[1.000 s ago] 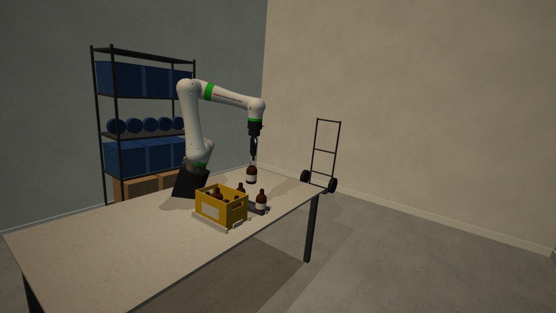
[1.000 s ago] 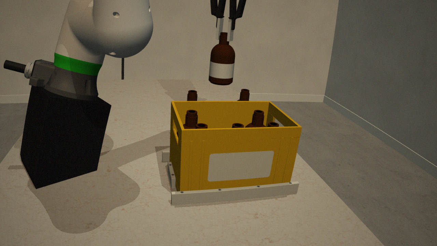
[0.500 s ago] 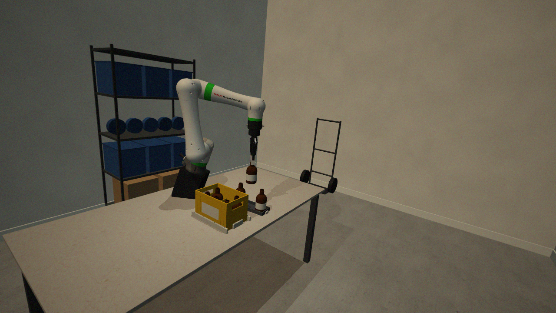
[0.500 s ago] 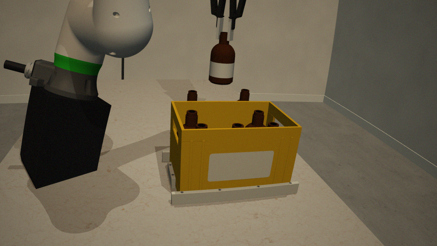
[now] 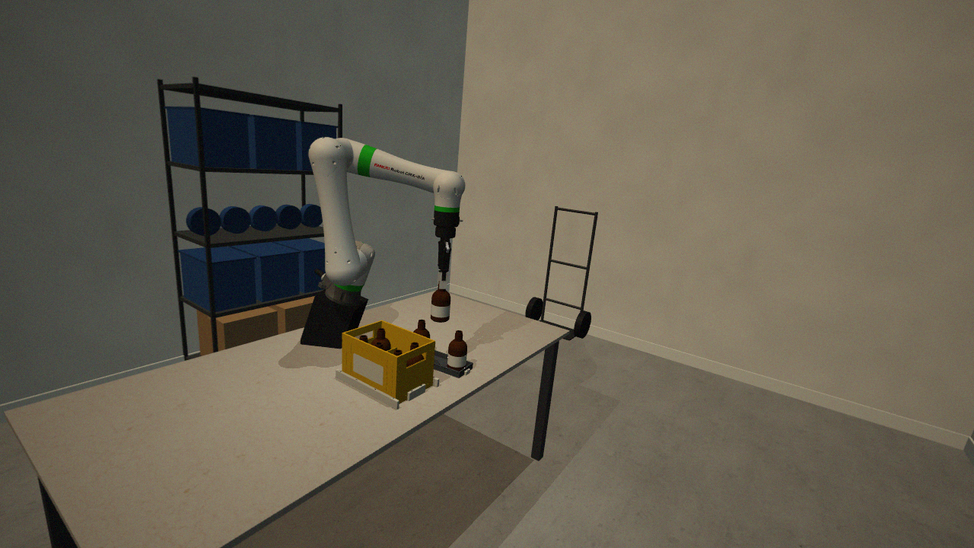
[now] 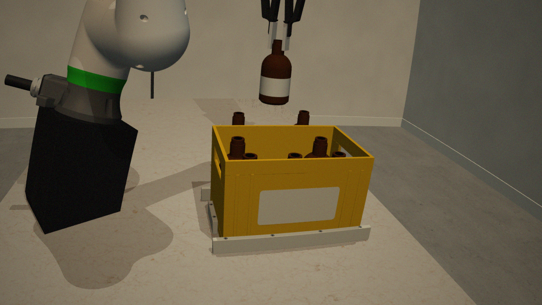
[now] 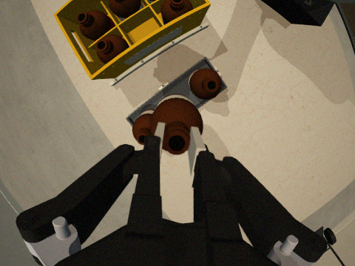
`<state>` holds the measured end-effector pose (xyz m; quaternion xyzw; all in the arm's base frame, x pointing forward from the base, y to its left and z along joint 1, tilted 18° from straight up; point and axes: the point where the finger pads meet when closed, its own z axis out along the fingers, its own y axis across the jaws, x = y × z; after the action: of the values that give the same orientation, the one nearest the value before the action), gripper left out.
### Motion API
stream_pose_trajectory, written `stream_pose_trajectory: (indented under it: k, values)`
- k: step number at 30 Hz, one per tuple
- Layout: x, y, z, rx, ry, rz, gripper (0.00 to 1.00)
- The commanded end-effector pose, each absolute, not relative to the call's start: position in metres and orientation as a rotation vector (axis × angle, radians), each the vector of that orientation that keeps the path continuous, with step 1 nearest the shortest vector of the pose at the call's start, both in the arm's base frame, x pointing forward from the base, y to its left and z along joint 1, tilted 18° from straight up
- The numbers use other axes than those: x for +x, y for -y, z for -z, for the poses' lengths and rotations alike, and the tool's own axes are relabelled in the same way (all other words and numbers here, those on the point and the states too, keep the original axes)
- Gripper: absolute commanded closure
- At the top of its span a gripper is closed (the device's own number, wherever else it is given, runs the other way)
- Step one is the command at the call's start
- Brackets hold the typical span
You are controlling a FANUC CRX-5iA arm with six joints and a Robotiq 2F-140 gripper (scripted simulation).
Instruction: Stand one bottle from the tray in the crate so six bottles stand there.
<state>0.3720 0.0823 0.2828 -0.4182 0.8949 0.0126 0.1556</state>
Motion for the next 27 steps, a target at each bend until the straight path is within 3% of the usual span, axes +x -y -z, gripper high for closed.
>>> stream_pose_trajectory:
  k: [1,27]
  values:
    - [0.3721,-0.0824,-0.283,-1.197,-2.562,-0.036,1.0]
    - [0.3718,-0.0799,-0.2825,-1.197,-2.562,-0.036,1.0]
